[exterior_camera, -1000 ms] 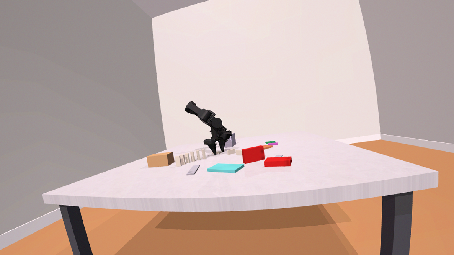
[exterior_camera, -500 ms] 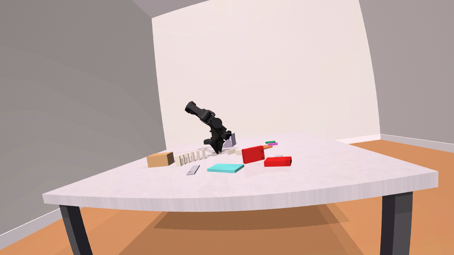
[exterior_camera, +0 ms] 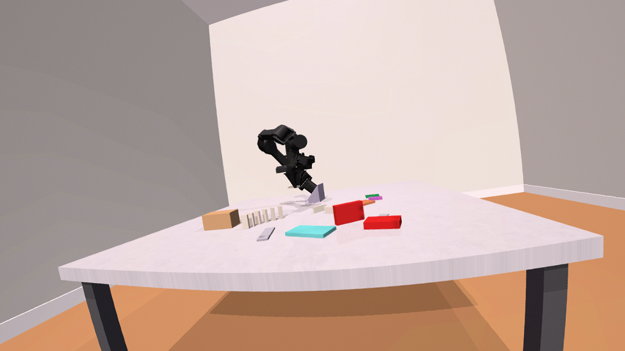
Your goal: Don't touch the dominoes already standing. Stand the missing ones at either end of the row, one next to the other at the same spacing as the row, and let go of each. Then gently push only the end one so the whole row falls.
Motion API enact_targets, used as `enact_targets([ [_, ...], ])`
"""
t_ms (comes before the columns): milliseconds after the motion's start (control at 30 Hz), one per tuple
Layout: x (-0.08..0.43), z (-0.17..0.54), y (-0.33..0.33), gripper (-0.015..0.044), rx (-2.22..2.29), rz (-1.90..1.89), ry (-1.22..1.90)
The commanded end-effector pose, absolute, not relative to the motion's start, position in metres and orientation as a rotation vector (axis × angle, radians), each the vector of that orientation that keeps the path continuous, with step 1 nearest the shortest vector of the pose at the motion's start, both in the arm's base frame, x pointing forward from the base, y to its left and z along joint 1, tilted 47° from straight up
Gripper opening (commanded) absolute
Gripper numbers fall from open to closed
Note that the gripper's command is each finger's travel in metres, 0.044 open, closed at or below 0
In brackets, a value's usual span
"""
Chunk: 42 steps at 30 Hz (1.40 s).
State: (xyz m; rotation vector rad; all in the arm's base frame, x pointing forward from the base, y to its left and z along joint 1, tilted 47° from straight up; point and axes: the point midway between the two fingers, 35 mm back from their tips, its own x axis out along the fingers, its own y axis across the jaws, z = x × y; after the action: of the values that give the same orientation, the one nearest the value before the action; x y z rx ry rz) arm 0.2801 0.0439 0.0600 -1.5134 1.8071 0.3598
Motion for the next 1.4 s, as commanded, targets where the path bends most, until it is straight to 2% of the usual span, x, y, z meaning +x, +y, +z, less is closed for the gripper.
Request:
enact_targets([
  [0,0.28,0.07,0.054,0.0107,-1.502,0.358,1.817],
  [267,0.302,0.147,-0.017,0.0107,-1.154,-0.056,1.733],
  [500,0.283,0.228,-0.094,0.0107,-0.825,-0.471,1.605],
  [933,0.275,0.199,-0.104,0.0107,-0.597,-0.339,1.57],
  [1367,0.278,0.169,-0.112,0.0107,-0.369,-0.134,1.376],
])
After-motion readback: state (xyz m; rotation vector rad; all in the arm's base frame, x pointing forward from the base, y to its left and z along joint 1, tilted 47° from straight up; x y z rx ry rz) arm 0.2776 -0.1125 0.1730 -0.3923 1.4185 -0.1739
